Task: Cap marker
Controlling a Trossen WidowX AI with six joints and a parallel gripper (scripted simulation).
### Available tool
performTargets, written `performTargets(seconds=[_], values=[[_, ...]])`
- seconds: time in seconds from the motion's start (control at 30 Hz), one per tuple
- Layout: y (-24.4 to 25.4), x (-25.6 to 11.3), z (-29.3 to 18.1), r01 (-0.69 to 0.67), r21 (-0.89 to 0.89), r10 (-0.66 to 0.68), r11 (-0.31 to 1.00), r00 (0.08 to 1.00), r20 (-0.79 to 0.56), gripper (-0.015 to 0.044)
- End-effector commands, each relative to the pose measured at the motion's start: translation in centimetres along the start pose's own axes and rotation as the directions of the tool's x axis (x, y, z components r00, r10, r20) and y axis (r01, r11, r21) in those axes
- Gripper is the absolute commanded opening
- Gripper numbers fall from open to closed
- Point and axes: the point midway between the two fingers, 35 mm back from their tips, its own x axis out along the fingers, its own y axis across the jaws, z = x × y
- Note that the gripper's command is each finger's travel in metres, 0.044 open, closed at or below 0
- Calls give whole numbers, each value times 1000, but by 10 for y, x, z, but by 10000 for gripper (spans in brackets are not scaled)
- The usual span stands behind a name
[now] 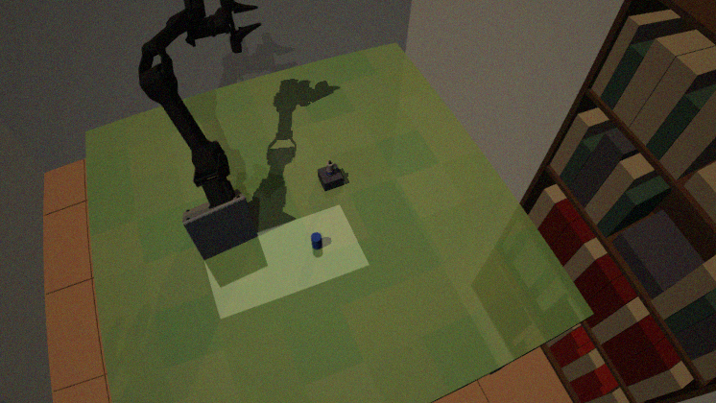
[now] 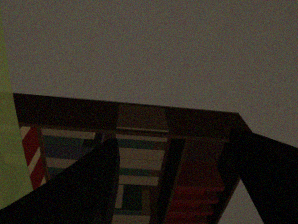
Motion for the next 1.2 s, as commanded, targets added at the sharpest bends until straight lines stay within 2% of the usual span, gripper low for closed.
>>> performTargets(seconds=[0.0,0.27,0.4,0.63,0.77,0.9,1.03,1.17], values=[[46,46,-9,-82,-72,75,994,993,-91,248],[109,137,-81,-247,-112,193,962,913,-358,248],[132,167,-123,-326,-75,256,942,847,-466,248],[189,206,-231,-480,141,451,866,628,-634,248],[218,210,-297,-509,321,569,799,463,-680,248],[247,201,-363,-474,528,689,704,281,-668,248],[274,178,-420,-367,728,804,579,110,-584,248],[304,141,-470,-160,906,915,391,-38,-401,248]])
